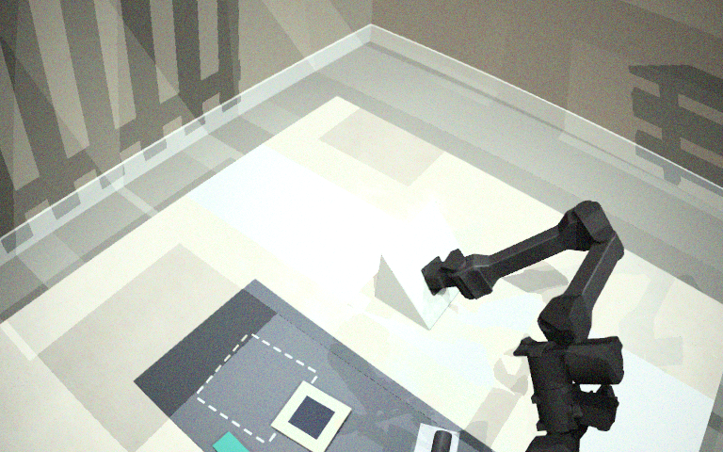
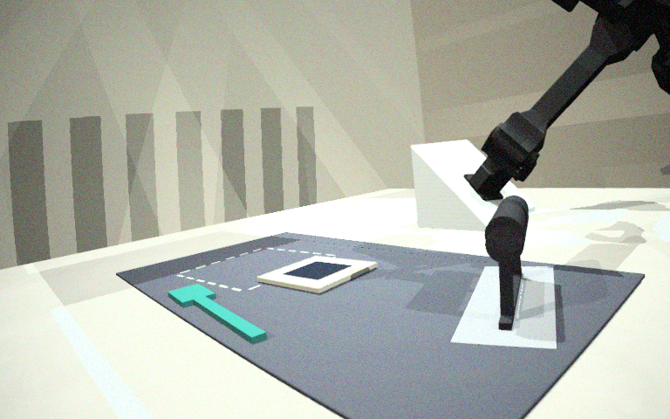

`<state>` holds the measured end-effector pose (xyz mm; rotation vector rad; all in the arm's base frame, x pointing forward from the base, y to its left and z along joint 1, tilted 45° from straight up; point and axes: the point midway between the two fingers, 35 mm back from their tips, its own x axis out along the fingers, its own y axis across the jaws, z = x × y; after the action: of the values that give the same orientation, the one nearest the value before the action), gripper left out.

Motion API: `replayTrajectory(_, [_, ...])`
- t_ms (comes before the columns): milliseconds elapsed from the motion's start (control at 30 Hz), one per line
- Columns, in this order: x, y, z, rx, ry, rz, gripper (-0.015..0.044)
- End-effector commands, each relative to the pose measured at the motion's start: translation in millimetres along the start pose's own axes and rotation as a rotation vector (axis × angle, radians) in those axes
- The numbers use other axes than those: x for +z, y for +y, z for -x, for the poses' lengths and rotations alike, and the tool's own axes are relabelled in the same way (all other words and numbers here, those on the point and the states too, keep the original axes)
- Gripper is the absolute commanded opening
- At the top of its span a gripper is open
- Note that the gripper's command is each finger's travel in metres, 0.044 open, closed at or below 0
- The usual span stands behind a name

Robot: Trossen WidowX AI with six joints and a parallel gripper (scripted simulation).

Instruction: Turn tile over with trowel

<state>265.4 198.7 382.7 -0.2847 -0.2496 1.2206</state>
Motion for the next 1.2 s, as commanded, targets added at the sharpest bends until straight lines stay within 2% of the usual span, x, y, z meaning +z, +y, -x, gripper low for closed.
replayTrajectory(0, [-21, -17, -7, -0.011, 0.094, -0.117, 0.027])
replayTrajectory(533, [-102, -43, -11, -0.008, 0.439, -0.551, 0.027])
replayTrajectory(1167, [-171, -32, 15, 0.049, 0.85, -1.063, 0.027])
